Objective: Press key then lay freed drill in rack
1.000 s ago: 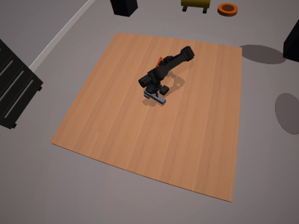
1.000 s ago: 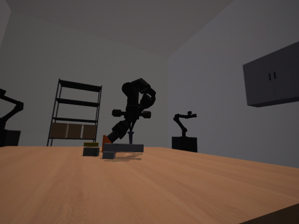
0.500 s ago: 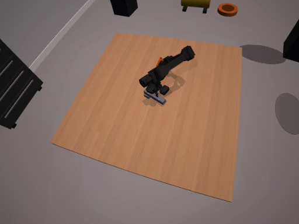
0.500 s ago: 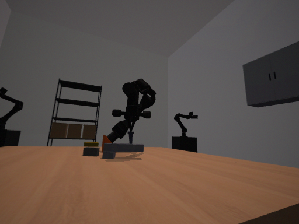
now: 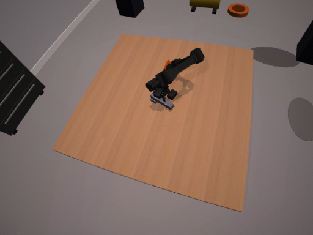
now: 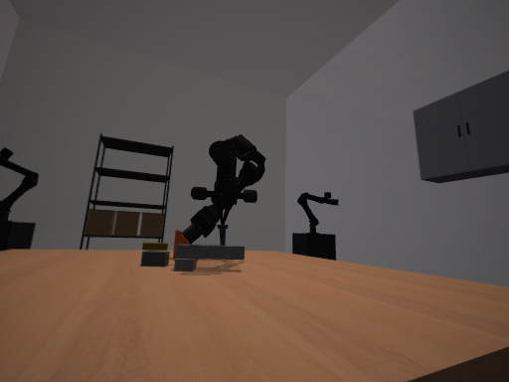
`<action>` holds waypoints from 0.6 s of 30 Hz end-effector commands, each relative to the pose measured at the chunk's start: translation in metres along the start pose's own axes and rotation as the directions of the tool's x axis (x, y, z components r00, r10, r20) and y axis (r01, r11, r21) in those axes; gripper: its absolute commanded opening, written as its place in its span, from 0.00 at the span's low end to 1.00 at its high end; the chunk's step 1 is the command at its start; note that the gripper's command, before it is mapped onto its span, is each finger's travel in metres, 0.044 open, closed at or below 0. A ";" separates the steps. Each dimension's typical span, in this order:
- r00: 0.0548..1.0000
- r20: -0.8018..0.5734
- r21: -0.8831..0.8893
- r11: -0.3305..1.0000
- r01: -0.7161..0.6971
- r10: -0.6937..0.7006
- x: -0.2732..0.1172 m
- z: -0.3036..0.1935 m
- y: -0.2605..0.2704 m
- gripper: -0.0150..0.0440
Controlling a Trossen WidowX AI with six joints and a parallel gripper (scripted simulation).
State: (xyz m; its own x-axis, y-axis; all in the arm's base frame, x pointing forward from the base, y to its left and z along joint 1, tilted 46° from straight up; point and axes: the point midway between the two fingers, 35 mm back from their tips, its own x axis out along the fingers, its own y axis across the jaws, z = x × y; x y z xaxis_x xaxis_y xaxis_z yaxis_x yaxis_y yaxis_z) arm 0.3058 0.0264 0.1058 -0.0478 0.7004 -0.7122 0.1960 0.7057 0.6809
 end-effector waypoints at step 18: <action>0.999 -0.050 0.002 1.000 -0.007 0.007 0.024 -0.008 0.005 0.25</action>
State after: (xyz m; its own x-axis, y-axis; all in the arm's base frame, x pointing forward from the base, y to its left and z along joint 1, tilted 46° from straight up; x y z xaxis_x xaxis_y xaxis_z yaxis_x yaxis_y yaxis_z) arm 0.3049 0.0294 0.1028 -0.0432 0.6985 -0.7143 0.2020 0.7063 0.6785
